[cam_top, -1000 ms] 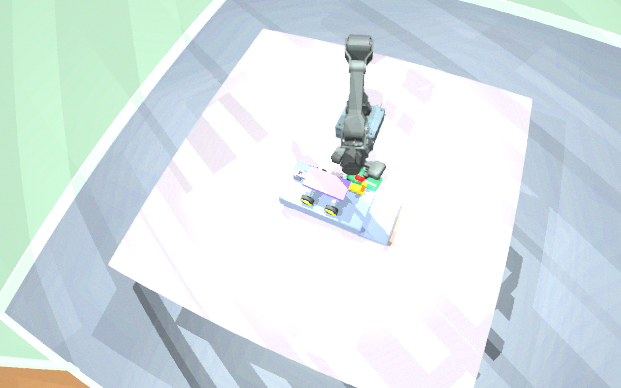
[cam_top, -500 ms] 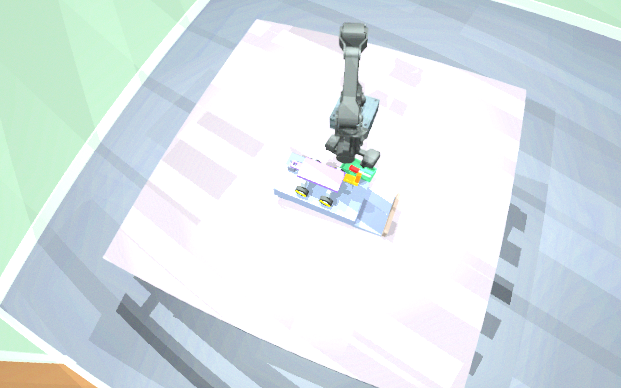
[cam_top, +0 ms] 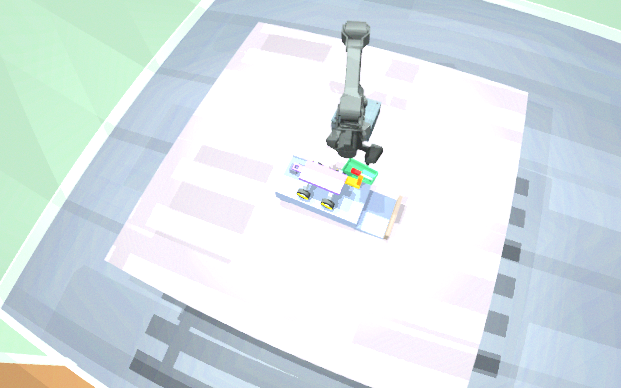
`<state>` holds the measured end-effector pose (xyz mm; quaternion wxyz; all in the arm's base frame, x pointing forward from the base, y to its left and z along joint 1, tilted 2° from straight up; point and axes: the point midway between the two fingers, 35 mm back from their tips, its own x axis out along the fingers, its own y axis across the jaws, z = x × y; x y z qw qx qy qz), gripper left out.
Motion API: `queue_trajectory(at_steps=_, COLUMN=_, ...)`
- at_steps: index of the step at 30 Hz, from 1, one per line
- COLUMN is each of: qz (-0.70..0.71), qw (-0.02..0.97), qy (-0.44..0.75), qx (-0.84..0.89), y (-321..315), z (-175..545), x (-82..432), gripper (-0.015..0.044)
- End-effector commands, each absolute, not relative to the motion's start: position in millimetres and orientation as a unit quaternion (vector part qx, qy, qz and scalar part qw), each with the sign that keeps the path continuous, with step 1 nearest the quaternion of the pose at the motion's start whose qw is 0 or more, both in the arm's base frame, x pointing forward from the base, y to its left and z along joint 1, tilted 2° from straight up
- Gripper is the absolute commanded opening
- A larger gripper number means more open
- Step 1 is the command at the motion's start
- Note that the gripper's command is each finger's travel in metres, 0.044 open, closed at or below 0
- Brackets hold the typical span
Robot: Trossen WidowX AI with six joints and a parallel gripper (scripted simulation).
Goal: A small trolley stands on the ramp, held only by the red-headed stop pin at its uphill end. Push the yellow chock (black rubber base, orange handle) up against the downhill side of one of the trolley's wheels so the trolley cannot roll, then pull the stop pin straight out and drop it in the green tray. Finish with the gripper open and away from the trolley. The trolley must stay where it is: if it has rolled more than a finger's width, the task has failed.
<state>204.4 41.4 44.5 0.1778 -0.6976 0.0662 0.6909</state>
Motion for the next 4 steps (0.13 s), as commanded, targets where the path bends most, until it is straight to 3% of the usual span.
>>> queue_trajectory(at_steps=1, qz=0.689, qw=0.178, qy=0.061, qx=-0.7, y=42.6, z=59.2, x=206.1, gripper=0.044)
queue_trajectory(at_steps=4, qz=0.689, qw=0.178, qy=0.061, qx=-0.7, y=43.1, z=67.8, x=206.9, gripper=0.044)
